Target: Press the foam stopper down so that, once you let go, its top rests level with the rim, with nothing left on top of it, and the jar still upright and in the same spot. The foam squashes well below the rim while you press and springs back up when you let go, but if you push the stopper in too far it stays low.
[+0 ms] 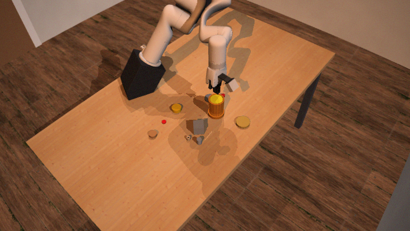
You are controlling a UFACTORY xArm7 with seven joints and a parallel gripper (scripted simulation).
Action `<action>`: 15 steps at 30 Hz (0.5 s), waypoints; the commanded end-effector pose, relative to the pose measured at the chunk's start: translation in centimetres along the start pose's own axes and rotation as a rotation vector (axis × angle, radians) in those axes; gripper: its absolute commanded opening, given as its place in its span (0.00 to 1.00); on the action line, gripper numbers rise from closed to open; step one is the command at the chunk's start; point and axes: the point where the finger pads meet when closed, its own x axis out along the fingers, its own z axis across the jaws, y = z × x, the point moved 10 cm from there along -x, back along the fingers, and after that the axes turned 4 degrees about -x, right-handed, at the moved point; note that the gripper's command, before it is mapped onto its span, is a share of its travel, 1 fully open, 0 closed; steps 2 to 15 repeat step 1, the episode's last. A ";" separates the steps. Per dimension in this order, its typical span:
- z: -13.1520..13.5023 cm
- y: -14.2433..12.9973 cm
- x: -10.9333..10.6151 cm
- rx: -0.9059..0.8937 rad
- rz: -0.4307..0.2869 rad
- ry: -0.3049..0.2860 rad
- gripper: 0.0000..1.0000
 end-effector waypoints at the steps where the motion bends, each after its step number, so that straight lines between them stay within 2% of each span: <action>1: 0.1 0.1 -0.1 0.001 0.003 -0.002 0.00; 15: 0.1 0.1 -0.1 0.001 0.003 -0.002 0.00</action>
